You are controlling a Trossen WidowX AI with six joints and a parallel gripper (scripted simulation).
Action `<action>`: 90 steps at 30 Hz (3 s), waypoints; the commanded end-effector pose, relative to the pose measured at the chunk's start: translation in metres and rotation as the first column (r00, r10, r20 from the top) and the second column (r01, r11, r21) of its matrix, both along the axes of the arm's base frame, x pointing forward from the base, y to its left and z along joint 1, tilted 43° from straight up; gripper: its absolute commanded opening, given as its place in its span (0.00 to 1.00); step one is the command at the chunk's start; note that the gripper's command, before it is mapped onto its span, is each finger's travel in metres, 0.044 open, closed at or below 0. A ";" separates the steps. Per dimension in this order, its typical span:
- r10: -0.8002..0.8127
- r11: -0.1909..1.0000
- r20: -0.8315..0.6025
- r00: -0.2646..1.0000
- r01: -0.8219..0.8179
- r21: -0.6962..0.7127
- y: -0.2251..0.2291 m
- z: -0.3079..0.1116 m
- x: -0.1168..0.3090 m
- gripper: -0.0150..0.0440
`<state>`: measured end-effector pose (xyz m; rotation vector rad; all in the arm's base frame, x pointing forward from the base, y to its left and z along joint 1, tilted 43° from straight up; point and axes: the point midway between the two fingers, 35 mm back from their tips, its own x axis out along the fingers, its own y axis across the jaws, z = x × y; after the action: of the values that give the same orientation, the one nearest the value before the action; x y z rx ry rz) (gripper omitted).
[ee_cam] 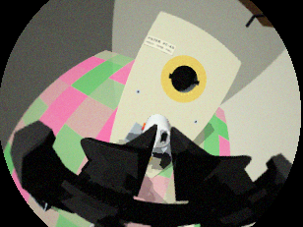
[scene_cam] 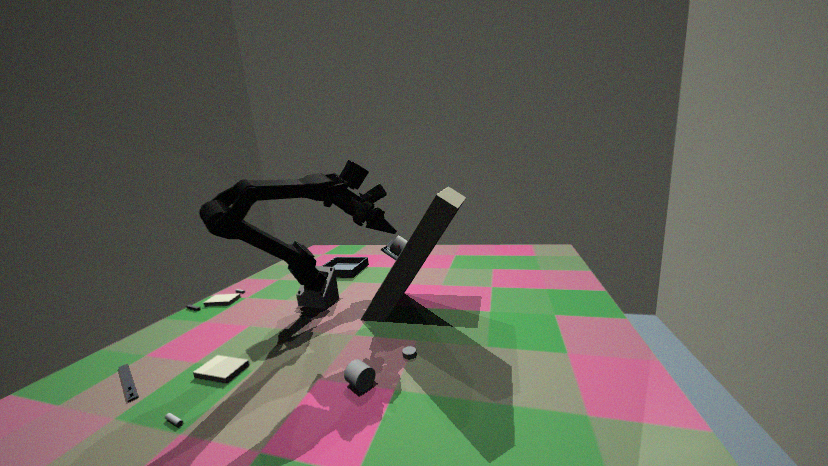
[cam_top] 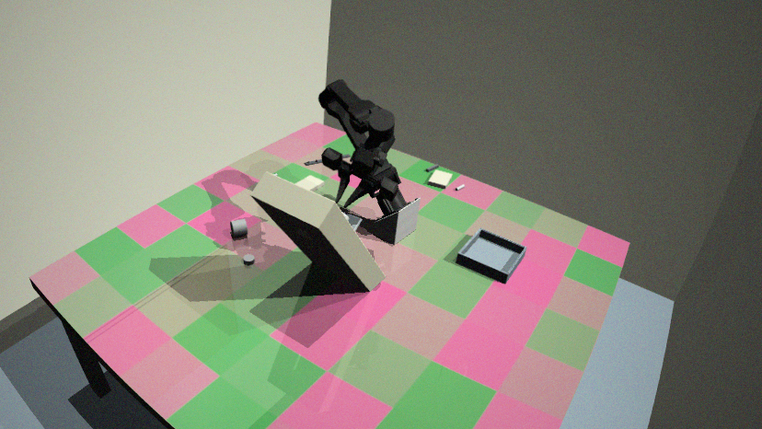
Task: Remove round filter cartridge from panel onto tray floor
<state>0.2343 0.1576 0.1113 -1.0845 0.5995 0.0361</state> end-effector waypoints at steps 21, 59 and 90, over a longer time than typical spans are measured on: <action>-0.005 1.000 0.015 1.000 0.005 0.025 0.092 0.098 0.022 0.80; -0.446 0.871 -0.209 0.870 0.476 0.124 -0.007 -0.011 0.007 0.77; -0.448 0.868 -0.209 0.869 0.479 0.131 -0.014 -0.021 0.016 0.58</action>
<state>0.2508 0.1427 0.0908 -0.7475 0.9826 -0.2389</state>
